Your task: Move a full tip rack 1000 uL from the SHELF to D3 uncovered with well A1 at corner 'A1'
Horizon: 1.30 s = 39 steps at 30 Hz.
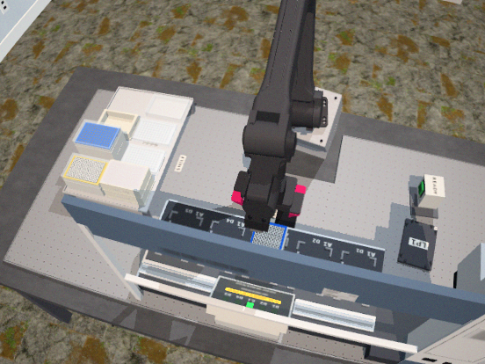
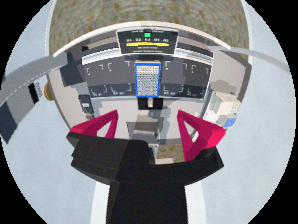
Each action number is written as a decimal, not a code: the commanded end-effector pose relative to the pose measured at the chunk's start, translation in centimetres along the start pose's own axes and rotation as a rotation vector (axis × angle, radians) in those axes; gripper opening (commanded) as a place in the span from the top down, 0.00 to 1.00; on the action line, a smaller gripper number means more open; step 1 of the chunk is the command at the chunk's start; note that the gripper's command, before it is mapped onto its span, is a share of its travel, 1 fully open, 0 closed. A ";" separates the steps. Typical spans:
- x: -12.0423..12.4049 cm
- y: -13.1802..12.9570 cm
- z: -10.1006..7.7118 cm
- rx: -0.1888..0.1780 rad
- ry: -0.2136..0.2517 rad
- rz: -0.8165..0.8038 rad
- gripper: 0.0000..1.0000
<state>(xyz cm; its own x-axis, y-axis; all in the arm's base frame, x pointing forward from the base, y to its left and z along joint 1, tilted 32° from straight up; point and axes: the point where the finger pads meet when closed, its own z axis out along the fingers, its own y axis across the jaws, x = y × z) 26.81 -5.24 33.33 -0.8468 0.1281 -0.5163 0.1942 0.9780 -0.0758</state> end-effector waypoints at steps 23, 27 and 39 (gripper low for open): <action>-1.4 -0.1 -2.6 -0.003 -0.057 0.009 0.00; -1.4 -0.1 -2.6 -0.003 -0.057 0.009 0.00; -1.4 -0.1 -2.6 -0.003 -0.057 0.009 0.00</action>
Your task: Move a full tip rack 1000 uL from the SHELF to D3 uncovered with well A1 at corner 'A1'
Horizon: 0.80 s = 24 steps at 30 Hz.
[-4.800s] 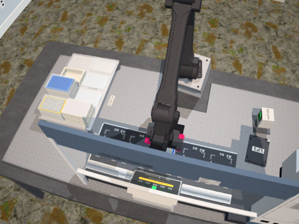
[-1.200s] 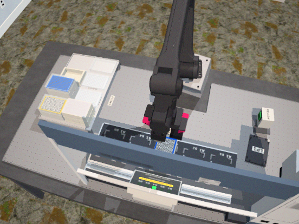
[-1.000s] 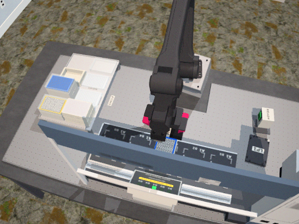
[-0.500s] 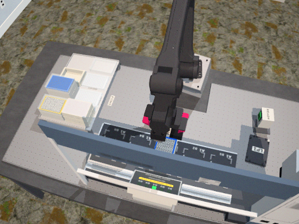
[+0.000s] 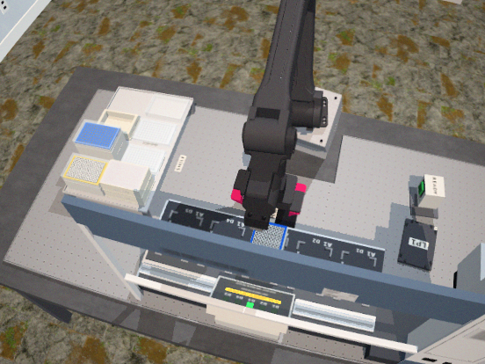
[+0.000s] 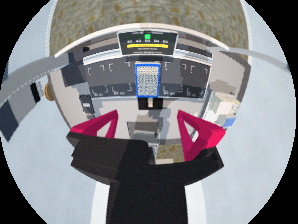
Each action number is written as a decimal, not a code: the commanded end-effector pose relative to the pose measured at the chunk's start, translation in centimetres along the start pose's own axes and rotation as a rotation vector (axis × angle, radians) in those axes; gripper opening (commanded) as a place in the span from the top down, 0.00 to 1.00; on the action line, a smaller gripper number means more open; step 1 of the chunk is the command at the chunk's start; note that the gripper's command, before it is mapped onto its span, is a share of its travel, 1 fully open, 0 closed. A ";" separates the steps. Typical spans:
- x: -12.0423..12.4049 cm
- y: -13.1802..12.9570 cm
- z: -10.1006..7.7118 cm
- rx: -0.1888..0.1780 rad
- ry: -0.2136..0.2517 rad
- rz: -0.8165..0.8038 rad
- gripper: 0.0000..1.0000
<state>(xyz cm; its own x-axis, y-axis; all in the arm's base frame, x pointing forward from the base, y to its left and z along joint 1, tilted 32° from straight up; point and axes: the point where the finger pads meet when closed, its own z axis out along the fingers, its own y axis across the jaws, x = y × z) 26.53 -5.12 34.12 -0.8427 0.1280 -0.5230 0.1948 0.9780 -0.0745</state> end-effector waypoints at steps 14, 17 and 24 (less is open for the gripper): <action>7.1 0.2 0.7 -0.003 -0.019 -0.290 1.00; 7.4 0.1 0.8 0.000 -0.026 -0.304 1.00; 7.7 0.2 1.1 0.000 -0.017 -0.446 1.00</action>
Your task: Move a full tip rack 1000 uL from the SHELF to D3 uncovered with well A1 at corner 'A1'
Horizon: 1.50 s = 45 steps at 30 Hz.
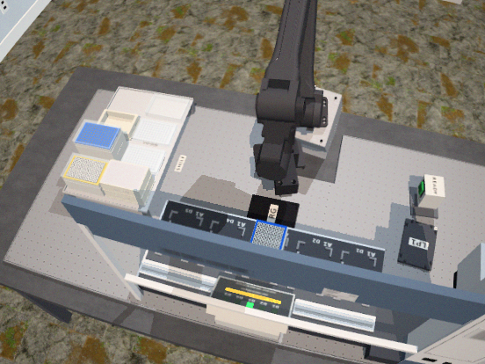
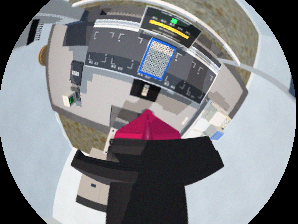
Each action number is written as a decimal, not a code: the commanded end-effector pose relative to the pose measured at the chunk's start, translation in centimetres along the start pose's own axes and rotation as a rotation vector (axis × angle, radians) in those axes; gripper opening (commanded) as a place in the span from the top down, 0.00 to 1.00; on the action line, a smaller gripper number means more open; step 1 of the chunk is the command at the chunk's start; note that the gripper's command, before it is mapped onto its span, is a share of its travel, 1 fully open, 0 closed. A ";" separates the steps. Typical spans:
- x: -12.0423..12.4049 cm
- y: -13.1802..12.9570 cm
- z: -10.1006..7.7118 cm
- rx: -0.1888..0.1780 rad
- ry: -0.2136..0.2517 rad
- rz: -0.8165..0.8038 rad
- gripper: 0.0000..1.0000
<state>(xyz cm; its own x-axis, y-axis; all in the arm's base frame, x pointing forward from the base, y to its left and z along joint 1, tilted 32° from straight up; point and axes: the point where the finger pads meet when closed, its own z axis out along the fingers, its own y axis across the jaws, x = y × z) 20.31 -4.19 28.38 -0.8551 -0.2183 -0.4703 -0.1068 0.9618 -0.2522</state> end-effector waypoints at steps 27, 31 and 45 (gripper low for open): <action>0.6 0.3 -0.4 0.001 -0.011 -0.512 1.00; 2.4 1.1 0.1 -0.001 -0.011 -0.597 1.00; 7.9 3.0 1.5 -0.002 -0.008 -0.840 1.00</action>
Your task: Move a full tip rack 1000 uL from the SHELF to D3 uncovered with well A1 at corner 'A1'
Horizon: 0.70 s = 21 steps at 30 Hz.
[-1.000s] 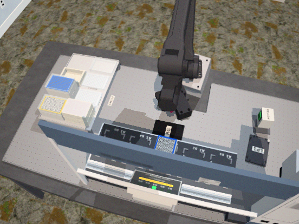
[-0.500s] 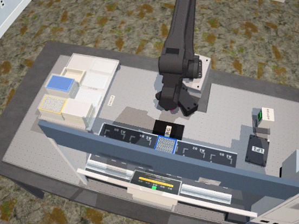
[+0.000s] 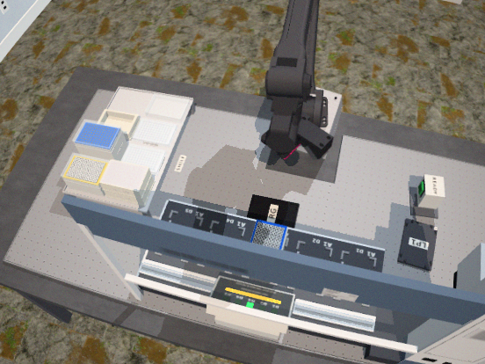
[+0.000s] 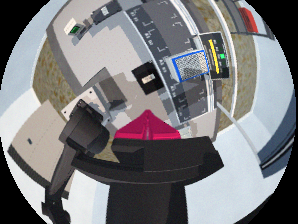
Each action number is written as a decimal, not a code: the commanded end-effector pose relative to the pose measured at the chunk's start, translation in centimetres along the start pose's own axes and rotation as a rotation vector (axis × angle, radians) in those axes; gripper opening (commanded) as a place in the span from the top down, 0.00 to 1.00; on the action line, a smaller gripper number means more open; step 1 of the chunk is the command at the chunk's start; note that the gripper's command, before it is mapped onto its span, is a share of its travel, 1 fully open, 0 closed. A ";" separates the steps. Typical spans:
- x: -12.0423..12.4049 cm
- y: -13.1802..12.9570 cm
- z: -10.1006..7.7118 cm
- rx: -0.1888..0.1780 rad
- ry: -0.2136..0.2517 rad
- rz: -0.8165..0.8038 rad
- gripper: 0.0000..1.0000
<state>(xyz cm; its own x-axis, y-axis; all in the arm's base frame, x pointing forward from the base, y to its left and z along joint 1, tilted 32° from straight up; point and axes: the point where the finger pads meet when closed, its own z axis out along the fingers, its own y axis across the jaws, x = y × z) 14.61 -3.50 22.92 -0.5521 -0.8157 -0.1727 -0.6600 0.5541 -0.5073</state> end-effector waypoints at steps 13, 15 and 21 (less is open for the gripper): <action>-0.1 0.2 -0.3 0.005 -0.010 -0.347 1.00; -0.1 0.2 -0.3 0.005 -0.010 -0.347 1.00; -0.1 0.3 -0.2 0.005 -0.010 -0.467 1.00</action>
<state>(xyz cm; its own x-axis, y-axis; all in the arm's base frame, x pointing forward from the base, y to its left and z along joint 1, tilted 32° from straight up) 14.30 -3.45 22.46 -0.2789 -0.9601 0.0207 -0.8167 0.2258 -0.5311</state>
